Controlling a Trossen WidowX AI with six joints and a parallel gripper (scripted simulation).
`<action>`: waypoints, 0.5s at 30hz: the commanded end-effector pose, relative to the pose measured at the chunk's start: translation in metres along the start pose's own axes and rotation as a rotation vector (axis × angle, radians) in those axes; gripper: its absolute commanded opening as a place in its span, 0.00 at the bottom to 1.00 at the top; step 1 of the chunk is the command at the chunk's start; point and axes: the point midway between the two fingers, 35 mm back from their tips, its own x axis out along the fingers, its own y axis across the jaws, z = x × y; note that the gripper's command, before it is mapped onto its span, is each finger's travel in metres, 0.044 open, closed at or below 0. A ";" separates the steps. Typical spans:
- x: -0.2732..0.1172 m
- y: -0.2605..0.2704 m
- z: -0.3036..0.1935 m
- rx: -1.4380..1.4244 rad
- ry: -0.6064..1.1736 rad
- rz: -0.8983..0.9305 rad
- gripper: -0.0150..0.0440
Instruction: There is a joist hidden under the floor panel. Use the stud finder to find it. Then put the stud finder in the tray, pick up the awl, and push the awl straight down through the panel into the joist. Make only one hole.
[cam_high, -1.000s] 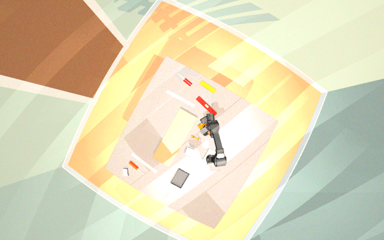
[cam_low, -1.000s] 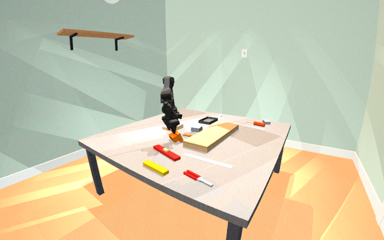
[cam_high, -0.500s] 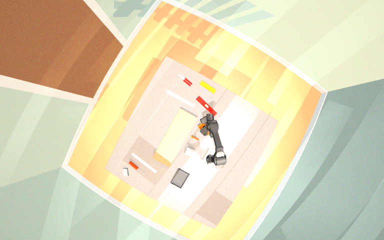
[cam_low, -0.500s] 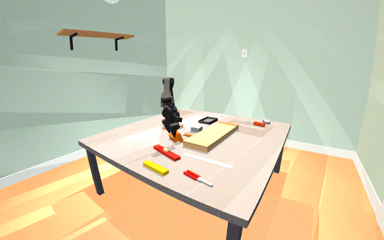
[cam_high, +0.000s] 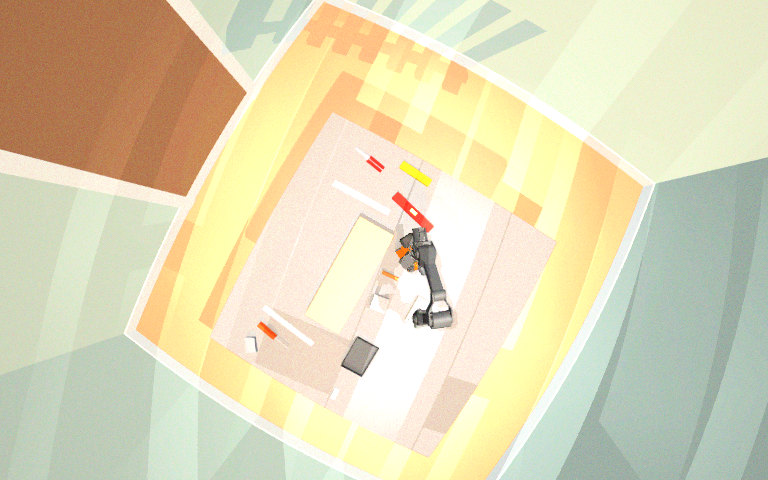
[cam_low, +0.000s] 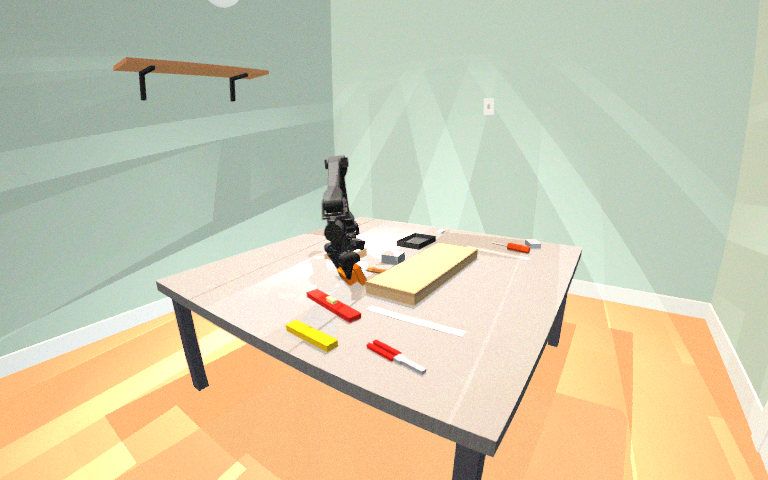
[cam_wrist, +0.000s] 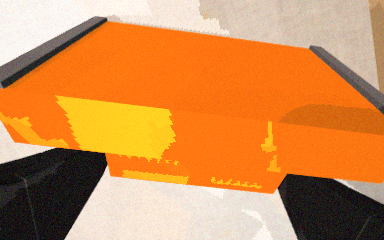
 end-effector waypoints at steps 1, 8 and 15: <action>0.002 0.000 0.000 -0.003 -0.003 0.000 0.93; 0.002 0.000 0.000 -0.003 -0.003 0.000 0.85; -0.003 -0.001 0.000 -0.003 -0.003 0.000 0.61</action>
